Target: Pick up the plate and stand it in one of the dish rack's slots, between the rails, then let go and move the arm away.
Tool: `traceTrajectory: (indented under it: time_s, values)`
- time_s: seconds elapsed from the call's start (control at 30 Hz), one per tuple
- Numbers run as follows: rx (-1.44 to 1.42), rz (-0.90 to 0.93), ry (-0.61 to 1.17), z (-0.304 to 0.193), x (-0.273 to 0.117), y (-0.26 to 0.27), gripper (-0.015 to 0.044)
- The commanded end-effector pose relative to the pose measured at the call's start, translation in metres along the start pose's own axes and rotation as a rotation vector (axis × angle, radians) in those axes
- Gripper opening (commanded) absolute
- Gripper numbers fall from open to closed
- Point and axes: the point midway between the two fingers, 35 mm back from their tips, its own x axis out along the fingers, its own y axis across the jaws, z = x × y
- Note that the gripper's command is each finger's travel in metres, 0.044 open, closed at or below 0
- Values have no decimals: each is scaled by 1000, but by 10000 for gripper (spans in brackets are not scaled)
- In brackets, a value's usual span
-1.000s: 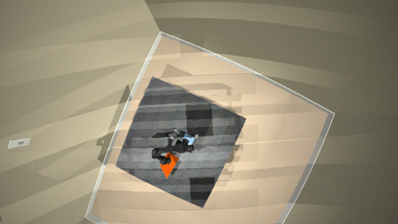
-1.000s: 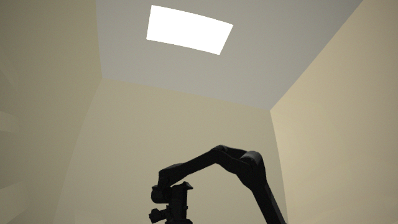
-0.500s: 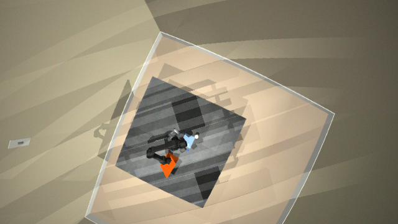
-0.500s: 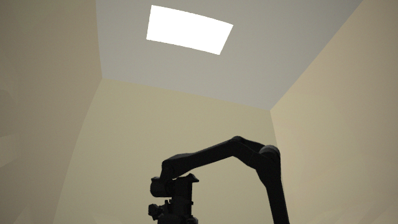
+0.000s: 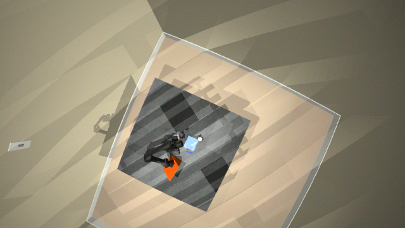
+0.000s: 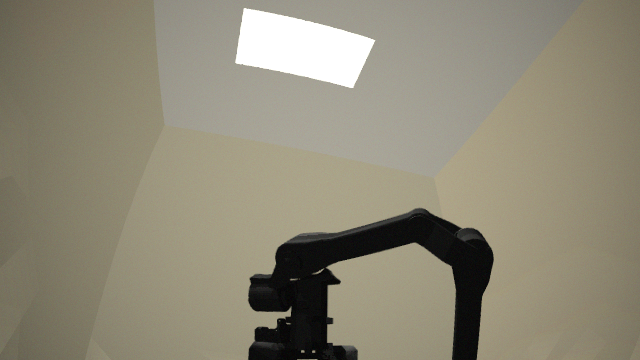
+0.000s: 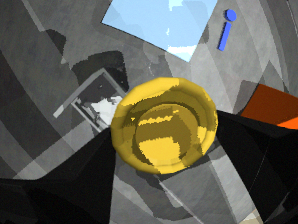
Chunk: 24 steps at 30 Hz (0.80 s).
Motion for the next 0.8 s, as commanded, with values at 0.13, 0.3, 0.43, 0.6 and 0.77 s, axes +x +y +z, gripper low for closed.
traceTrajectory:
  time_s: [0.13, 0.3, 0.43, 0.6, 0.77]
  values:
    - [266, 9, -3, -33, -2, 8, 0]
    - [438, 13, -3, -54, -1, 11, 0]
    - [575, 17, -1, -70, -1, 12, 0]
    - [746, 21, 2, -90, 0, 13, 0]
    - [917, 25, 7, -109, 1, 12, 0]
